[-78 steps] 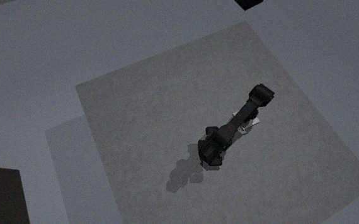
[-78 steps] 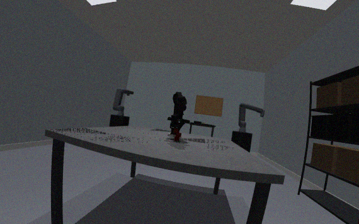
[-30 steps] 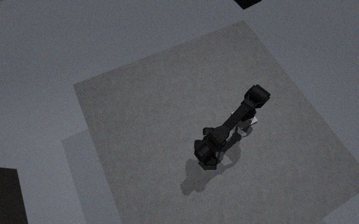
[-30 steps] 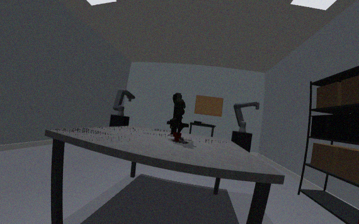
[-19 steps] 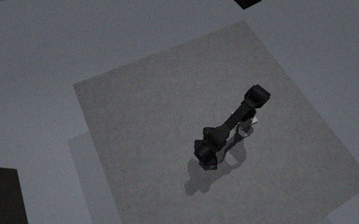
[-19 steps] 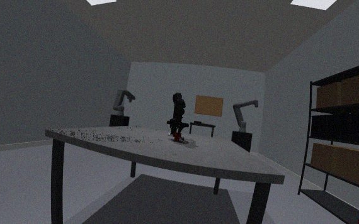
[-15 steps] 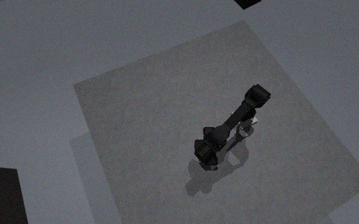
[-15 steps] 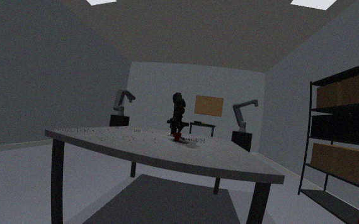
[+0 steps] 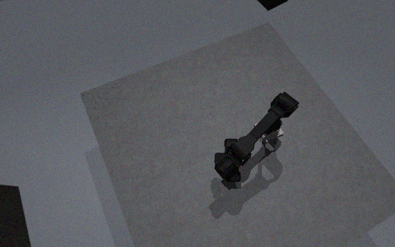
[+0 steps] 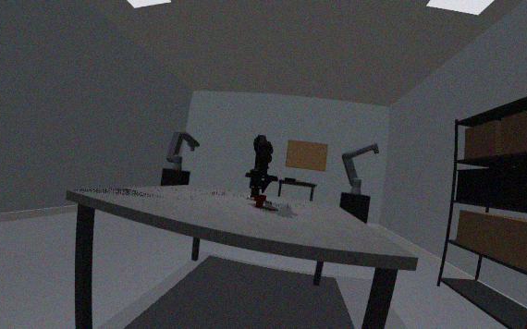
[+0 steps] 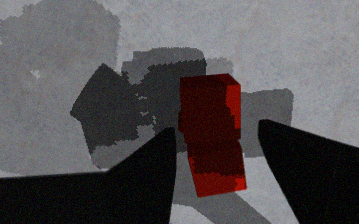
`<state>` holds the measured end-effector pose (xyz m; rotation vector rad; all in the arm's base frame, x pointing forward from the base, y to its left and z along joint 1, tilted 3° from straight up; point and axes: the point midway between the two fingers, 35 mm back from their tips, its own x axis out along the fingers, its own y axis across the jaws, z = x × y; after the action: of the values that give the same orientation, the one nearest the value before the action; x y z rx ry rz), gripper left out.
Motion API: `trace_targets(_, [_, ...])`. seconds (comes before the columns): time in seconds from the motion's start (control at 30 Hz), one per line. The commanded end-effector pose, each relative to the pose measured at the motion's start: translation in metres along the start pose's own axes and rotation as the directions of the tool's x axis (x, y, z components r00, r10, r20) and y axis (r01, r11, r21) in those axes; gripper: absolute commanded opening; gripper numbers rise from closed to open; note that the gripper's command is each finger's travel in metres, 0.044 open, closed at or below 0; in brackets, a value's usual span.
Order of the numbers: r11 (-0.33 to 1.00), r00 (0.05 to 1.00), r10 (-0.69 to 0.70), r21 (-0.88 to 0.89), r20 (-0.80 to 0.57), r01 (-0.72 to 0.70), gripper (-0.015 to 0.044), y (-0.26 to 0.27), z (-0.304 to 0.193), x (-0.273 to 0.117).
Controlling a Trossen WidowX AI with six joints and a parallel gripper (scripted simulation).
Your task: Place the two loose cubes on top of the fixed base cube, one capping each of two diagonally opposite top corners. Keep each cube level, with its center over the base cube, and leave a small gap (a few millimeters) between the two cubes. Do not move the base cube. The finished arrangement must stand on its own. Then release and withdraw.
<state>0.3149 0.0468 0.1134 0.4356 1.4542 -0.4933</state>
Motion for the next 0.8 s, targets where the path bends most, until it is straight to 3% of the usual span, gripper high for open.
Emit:
trace_targets(0.0, [1.0,1.0,0.002,0.004,0.002,-0.002,0.0205,0.0,0.0,-0.008])
trace_targets(0.67, [1.0,1.0,0.003,0.004,0.002,-0.003,0.0205,0.0,0.0,-0.033])
trace_targets(0.77, [1.0,1.0,0.002,0.001,0.002,-0.002,0.0284,0.0,0.0,-0.036])
